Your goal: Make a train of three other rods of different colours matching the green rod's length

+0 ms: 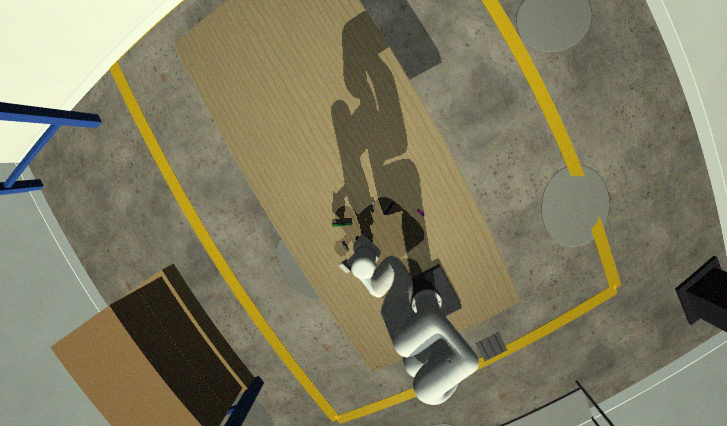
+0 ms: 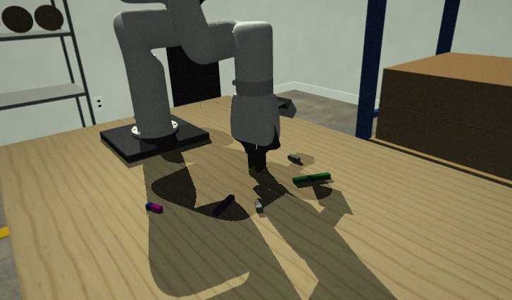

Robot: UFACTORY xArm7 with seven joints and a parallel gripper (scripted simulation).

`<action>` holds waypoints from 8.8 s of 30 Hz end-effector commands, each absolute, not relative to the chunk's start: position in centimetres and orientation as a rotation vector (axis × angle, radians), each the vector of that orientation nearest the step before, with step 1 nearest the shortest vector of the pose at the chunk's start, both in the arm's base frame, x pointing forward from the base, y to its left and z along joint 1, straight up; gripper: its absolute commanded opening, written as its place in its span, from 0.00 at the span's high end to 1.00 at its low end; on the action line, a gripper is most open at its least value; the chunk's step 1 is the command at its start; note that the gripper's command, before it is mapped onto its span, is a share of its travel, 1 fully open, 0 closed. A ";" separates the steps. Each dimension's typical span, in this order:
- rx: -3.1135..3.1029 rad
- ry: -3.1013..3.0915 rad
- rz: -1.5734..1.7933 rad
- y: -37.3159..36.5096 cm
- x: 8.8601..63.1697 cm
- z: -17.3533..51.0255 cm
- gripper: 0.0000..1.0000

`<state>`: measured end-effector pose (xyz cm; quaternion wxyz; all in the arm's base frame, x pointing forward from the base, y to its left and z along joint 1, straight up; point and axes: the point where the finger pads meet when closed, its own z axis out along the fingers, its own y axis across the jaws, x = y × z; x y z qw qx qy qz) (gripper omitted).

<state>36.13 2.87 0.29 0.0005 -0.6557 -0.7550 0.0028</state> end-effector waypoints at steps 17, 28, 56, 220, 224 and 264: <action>-2.061 -2.373 0.005 2.9 36.3 8.3 0.96; -2.061 -2.373 0.005 2.9 36.3 10.4 0.96; -2.790 -1.436 -0.005 -8.7 38.2 10.6 0.96; -3.114 -0.440 0.002 -19.8 36.7 0.8 0.96; -3.114 -0.440 0.002 -19.8 36.7 0.6 0.96; -3.114 -0.440 0.002 -19.8 36.7 0.6 0.96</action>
